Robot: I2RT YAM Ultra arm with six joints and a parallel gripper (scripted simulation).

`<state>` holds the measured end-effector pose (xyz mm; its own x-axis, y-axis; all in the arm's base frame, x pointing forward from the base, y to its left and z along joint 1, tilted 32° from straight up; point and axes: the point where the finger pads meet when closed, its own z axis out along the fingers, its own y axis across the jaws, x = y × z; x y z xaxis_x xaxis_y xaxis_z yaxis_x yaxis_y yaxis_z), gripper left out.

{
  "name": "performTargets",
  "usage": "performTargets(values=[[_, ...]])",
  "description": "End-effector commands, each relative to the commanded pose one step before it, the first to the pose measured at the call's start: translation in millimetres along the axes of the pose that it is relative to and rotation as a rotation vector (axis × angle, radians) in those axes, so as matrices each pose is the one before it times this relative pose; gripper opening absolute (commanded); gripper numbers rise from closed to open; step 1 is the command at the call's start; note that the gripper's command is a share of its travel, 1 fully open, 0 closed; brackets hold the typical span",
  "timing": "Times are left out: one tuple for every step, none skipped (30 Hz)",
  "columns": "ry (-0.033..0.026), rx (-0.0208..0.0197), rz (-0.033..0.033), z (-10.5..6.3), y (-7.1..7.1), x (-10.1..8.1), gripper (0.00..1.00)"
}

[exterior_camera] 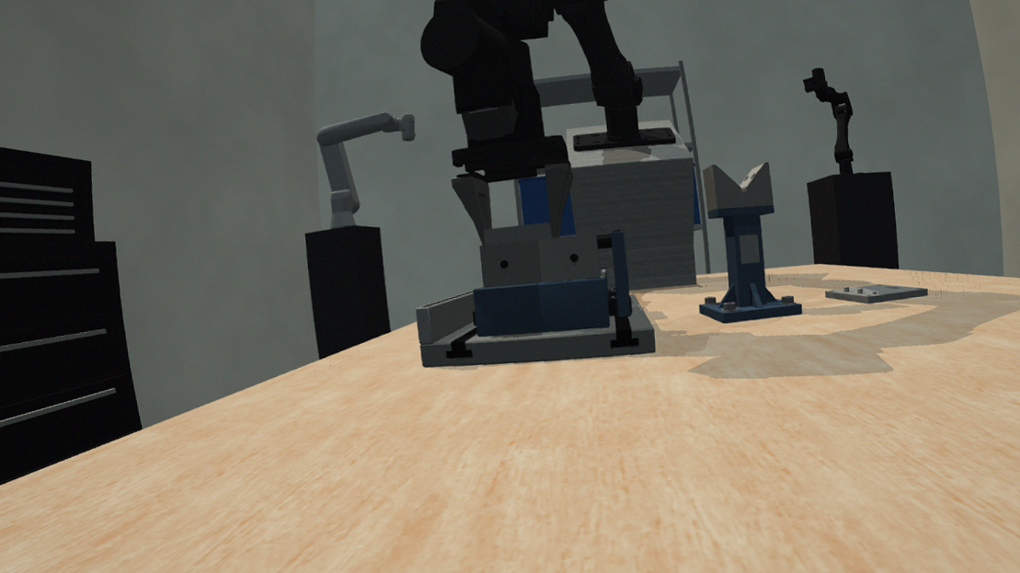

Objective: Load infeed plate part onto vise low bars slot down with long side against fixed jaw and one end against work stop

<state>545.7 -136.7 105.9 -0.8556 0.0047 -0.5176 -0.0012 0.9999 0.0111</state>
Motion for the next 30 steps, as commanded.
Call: performTargets(values=[[-0.0489,0.01455,-0.00633,-22.42,-0.59,-18.86,0.0],[0.00197,-0.00054,0.00018,0.91,0.04,0.49,0.0],[0.00185,-0.00049,0.00017,0.85,0.03,0.46,0.0],[0.0017,-0.00045,0.00015,0.78,0.03,0.42,0.0],[0.00155,-0.00041,0.00014,0.71,0.03,0.38,0.0],[0.00139,-0.00037,0.00012,0.64,0.03,0.34,0.0],[0.00124,-0.00033,0.00011,0.57,0.02,0.31,0.0],[0.00108,-0.00029,0.0001,0.49,0.02,0.27,0.0],[0.00091,-0.00024,0.00008,0.42,0.02,0.22,0.0],[0.00074,-0.0002,0.00007,0.34,0.01,0.18,0.0],[0.00059,-0.00016,0.00005,0.27,0.01,0.14,0.0],[0.00045,-0.00012,0.00004,0.21,0.01,0.11,0.0],[0.00032,-0.00008,0.00003,0.14,0.01,0.08,0.0],[0.0,0.0,0.0,0.0,0.0,0.0,0.0],[0.0,0.0,0.0,0.0,0.0,0.0,0.0],[0.0002,-0.00005,0.00002,0.09,0.0,0.05,0.0],[0.00011,-0.00003,0.00001,0.05,0.0,0.03,0.0],[0.00004,-0.00001,0.0,0.02,0.0,0.01,0.0],[0.0,0.0,0.0,0.0,0.0,0.0,0.0],[0.0,0.0,0.0,0.0,0.0,0.0,0.0],[0.0,0.0,0.0,0.0,0.0,0.0,0.0],[0.0,0.0,0.0,0.0,0.0,0.0,0.0],[0.0,0.0,0.0,0.0,0.0,0.0,0.0],[0.0,0.0,0.0,0.0,0.0,0.0,0.0],[0.0,0.0,0.0,0.0,0.0,0.0,0.0],[0.0,0.0,0.0,0.0,0.0,0.0,0.0],[0.0,0.0,0.0,0.0,0.0,0.0,0.0],[0.0,0.0,0.0,0.0,0.0,0.0,0.0],[0.0,0.0,0.0,0.0,0.0,0.0,0.0],[0.0,0.0,0.0,0.0,0.0,0.0,0.0]])
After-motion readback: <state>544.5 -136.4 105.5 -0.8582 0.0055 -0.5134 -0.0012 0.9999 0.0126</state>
